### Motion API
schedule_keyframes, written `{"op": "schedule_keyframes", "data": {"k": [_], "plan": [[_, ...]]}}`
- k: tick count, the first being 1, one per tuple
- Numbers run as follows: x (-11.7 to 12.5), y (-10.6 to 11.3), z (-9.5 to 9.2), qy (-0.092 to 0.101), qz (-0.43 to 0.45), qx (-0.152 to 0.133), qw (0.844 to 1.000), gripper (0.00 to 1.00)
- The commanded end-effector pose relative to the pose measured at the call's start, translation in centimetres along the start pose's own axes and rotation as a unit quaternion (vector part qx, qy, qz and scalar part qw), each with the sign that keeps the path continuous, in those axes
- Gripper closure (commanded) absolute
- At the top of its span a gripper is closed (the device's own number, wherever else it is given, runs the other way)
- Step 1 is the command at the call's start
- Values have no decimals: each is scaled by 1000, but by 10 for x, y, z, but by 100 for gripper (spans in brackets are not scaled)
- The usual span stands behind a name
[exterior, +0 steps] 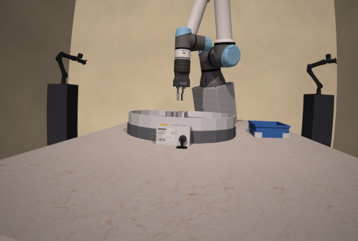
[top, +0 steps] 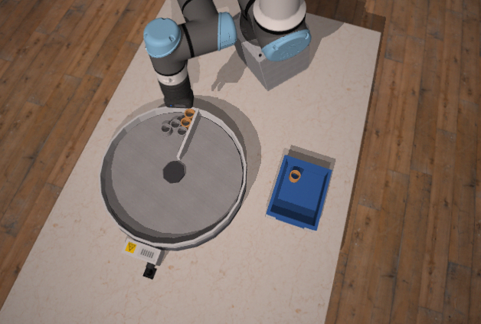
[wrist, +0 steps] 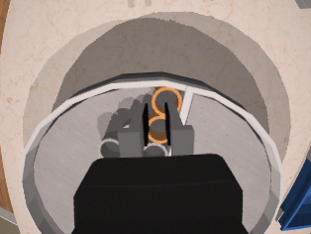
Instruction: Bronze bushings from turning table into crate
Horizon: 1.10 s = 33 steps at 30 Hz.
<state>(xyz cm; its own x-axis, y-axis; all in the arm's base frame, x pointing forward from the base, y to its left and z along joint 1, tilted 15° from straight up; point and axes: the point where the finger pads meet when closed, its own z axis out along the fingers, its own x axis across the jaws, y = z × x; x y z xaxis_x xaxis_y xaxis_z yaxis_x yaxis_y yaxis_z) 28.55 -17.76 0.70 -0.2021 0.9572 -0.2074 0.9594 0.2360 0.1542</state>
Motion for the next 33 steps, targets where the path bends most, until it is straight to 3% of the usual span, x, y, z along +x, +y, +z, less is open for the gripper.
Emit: {"op": "schedule_keyframes", "data": {"k": [1, 4, 9, 21, 26, 33], "plan": [[0, 0, 0, -1, 1, 0, 1000, 60], [0, 0, 0, -1, 1, 0, 1000, 60], [0, 0, 20, -1, 1, 0, 1000, 60], [0, 0, 20, -1, 1, 0, 1000, 60], [0, 0, 39, 0, 1, 0, 1000, 60], [0, 0, 39, 0, 1, 0, 1000, 60]]}}
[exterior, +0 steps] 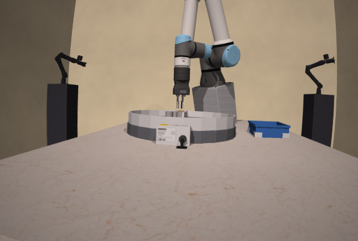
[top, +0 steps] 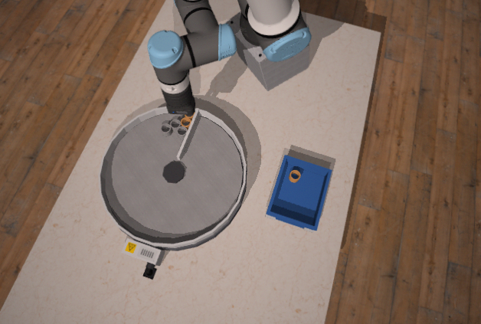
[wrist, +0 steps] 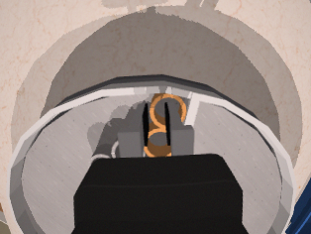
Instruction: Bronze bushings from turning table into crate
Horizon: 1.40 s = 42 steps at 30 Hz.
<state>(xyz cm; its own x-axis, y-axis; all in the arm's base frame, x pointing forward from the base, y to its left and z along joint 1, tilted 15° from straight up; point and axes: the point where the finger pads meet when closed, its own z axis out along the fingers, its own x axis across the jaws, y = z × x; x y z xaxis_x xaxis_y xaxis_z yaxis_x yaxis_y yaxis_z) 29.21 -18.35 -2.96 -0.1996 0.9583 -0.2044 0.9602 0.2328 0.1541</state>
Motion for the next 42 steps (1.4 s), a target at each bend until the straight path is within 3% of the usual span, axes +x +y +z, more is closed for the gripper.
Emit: {"op": "schedule_keyframes", "data": {"k": [1, 42], "plan": [[-1, 1, 2, -2, 0, -1, 1000, 60], [-1, 1, 14, -2, 0, -1, 1000, 60]]}}
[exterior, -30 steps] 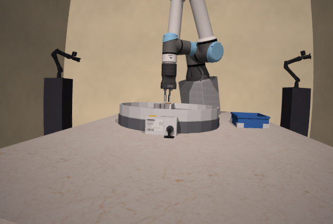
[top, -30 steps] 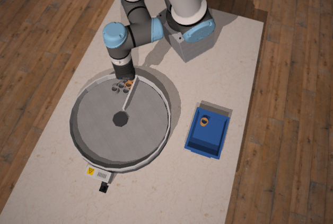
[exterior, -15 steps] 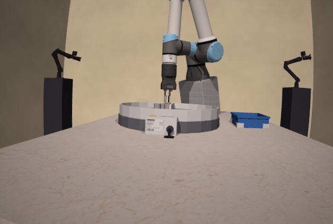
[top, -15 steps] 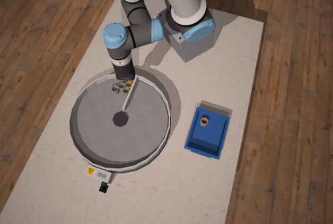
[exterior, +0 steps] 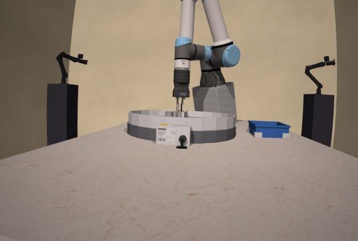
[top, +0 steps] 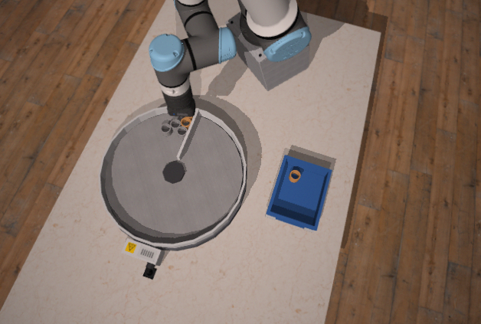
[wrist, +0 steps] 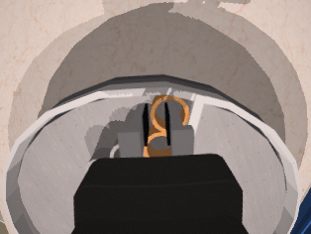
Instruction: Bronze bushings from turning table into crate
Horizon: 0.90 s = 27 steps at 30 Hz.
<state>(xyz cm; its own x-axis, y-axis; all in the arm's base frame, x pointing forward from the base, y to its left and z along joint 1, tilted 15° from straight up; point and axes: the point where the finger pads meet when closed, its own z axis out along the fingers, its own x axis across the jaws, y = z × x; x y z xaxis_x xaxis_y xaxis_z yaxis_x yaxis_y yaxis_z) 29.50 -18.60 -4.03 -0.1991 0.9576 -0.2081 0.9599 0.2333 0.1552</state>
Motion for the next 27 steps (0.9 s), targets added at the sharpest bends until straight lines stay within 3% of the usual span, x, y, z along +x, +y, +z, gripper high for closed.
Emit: {"op": "schedule_keyframes", "data": {"k": [1, 27], "plan": [[0, 0, 3, 0, 0, 0, 1000, 60], [0, 0, 8, 0, 0, 0, 1000, 60]]}}
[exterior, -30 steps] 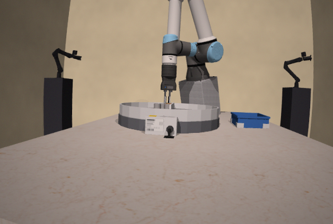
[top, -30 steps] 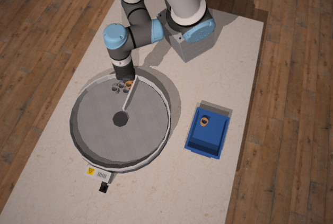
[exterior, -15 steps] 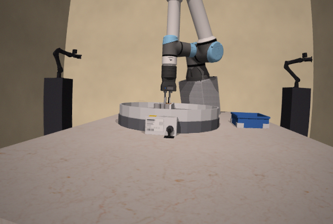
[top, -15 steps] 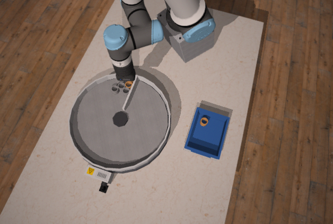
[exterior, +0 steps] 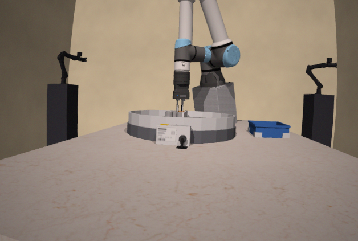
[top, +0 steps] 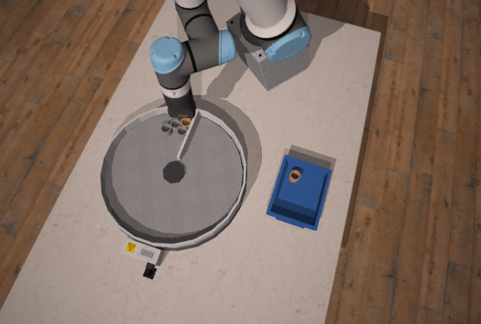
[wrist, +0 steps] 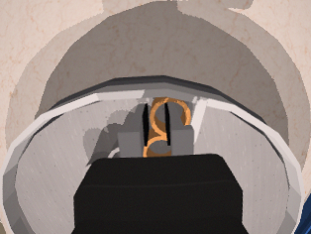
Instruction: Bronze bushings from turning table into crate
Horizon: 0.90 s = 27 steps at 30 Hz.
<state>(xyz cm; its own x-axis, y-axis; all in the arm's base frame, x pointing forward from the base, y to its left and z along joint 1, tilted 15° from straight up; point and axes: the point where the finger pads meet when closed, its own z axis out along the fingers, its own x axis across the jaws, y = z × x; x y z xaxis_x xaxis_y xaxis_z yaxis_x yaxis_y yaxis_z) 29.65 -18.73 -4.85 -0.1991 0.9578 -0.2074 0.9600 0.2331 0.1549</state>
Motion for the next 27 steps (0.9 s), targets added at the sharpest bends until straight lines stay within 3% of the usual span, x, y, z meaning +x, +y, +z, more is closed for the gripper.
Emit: {"op": "schedule_keyframes", "data": {"k": [1, 27], "plan": [[0, 0, 0, -1, 0, 0, 1000, 60], [0, 0, 9, 0, 0, 0, 1000, 60]]}}
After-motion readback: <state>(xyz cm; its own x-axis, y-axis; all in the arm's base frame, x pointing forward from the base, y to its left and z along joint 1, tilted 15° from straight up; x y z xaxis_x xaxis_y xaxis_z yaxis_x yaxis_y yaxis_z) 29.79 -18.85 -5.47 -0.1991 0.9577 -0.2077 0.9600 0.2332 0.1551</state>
